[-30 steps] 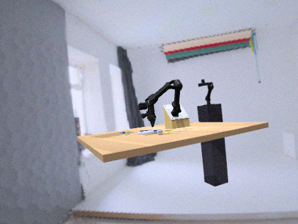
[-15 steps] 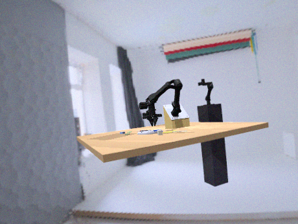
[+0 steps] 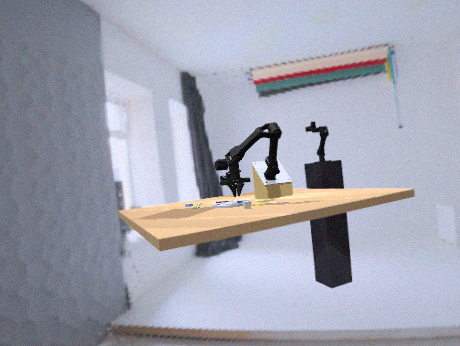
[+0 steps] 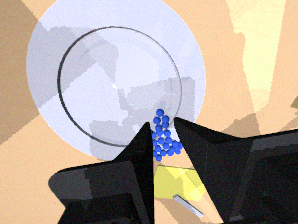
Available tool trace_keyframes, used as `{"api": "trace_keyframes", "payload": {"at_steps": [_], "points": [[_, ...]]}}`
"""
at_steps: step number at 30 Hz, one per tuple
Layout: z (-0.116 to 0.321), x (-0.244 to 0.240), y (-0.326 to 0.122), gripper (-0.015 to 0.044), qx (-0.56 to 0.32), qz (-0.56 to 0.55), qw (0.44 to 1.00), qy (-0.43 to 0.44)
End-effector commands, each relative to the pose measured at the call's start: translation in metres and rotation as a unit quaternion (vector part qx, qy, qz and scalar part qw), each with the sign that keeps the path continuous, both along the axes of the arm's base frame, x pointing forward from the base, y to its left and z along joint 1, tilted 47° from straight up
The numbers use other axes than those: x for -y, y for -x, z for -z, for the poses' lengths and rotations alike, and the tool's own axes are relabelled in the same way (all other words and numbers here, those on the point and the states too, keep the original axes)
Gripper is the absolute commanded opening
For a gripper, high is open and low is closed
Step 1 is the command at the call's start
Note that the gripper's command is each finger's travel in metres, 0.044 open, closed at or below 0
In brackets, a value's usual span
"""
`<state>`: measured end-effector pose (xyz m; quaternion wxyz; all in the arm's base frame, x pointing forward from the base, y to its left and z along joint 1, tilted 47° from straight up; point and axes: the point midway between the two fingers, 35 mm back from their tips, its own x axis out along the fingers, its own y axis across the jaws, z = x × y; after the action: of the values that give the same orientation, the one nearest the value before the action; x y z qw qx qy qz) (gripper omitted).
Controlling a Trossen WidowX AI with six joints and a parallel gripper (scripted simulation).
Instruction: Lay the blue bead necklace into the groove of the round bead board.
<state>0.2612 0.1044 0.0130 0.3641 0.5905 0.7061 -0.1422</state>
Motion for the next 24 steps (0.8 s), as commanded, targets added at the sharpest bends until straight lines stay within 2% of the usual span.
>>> {"api": "trace_keyframes", "payload": {"at_steps": [1, 19, 24], "points": [[0.003, -0.004, 0.001, 0.0120, -0.002, 0.000, 1.000, 0.000], [0.021, -0.022, 0.004, 0.0120, -0.006, 0.000, 1.000, 0.000], [0.019, -0.020, 0.003, 0.0000, -0.003, -0.001, 1.000, 0.002]]}}
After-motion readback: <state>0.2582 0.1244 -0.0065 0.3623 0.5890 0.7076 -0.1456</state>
